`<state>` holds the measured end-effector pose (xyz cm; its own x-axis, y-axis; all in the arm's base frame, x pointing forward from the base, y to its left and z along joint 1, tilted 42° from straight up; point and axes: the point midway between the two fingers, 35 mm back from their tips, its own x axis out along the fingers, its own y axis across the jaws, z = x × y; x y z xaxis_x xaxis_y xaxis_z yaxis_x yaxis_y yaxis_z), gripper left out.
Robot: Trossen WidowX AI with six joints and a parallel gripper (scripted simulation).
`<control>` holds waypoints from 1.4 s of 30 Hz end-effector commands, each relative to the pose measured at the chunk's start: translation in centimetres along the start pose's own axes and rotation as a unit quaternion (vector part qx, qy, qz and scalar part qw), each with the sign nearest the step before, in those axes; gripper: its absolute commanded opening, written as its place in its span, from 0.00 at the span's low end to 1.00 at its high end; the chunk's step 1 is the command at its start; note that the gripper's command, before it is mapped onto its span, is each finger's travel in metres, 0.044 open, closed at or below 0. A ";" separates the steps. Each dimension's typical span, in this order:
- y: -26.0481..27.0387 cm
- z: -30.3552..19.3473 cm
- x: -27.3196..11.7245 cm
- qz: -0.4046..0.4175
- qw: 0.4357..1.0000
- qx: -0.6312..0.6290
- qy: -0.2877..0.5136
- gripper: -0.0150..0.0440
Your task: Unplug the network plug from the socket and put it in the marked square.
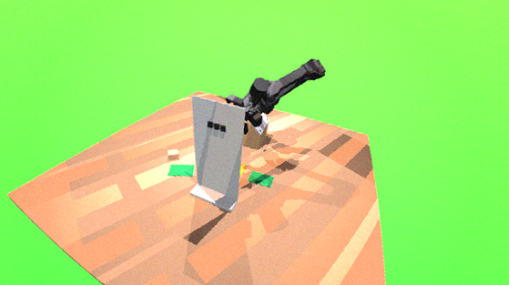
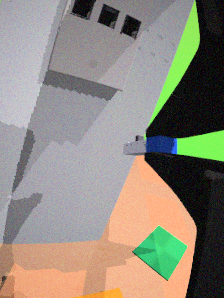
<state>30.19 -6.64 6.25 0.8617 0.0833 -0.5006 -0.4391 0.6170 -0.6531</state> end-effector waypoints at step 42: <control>12.3 -0.1 2.5 0.225 0.967 -0.031 -0.114 0.25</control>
<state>27.12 0.71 -2.74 0.6207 0.4975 -0.6060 -0.7829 0.4357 -0.4442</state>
